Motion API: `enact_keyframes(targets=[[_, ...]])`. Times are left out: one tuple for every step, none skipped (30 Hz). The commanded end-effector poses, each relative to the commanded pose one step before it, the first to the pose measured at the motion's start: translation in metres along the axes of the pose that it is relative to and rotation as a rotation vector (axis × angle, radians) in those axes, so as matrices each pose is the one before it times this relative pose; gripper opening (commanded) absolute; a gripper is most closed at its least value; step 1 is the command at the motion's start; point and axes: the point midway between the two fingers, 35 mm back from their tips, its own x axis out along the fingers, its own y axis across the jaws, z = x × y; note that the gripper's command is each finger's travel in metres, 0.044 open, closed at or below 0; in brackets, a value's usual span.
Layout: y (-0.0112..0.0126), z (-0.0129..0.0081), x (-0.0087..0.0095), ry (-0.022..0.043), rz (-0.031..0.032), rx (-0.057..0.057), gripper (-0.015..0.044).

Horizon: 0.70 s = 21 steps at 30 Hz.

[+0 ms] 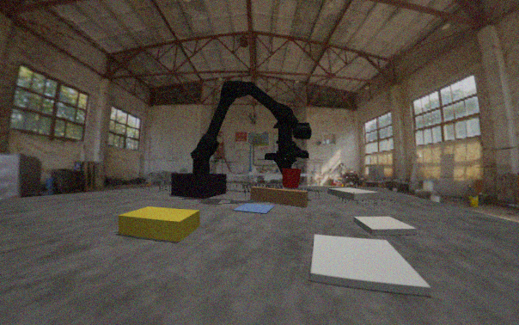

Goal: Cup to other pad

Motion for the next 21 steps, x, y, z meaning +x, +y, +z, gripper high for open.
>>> enact_keyframes(targets=[[-0.00035,-0.00025,0.00864,0.00436,-0.00175,0.0055,0.0000],[0.00001,0.00004,0.00206,0.00001,0.00000,0.0000,0.0000],[0.00001,0.00004,0.00206,0.00001,0.00000,0.0000,0.0000],[0.00001,0.00003,0.00206,0.00001,0.00001,0.0000,0.0000],[0.00002,0.00002,0.00206,0.00001,0.00001,0.0000,0.0000],[0.00003,0.00001,0.00205,0.00001,0.00001,0.0000,0.0000],[0.00004,0.00000,0.00205,0.00001,0.00001,0.0000,0.0000],[0.00005,-0.00001,0.00205,0.00001,0.00001,0.0000,0.0000],[0.00005,-0.00003,0.00205,0.00001,0.00001,0.0000,0.0000],[0.00006,-0.00004,0.00204,0.00001,0.00001,0.0000,0.0000],[0.00007,-0.00005,0.00204,0.00001,0.00001,0.0000,0.0000],[0.00008,-0.00006,0.00204,0.00001,0.00001,0.0000,0.0000],[0.00009,-0.00007,0.00203,0.00002,0.00001,0.0000,0.0000],[0.00008,-0.00006,0.00163,0.00001,0.00001,0.0000,0.0000],[0.00005,-0.00004,0.00098,0.00001,0.00001,0.0000,0.0000],[0.00002,-0.00001,0.00033,0.00000,0.00000,0.0000,0.0000],[0.00000,0.00000,0.00000,0.00000,0.00000,0.0000,0.0000],[0.00059,0.00014,-0.00306,-0.00174,0.00395,-0.0055,0.0000],[0.00000,0.00000,0.00000,0.00000,0.00000,0.0000,0.0000],[0.00000,0.00000,0.00000,0.00000,0.00000,0.0000,0.0000],[0.00000,0.00000,0.00000,0.00000,0.00000,0.0000,0.0000]])
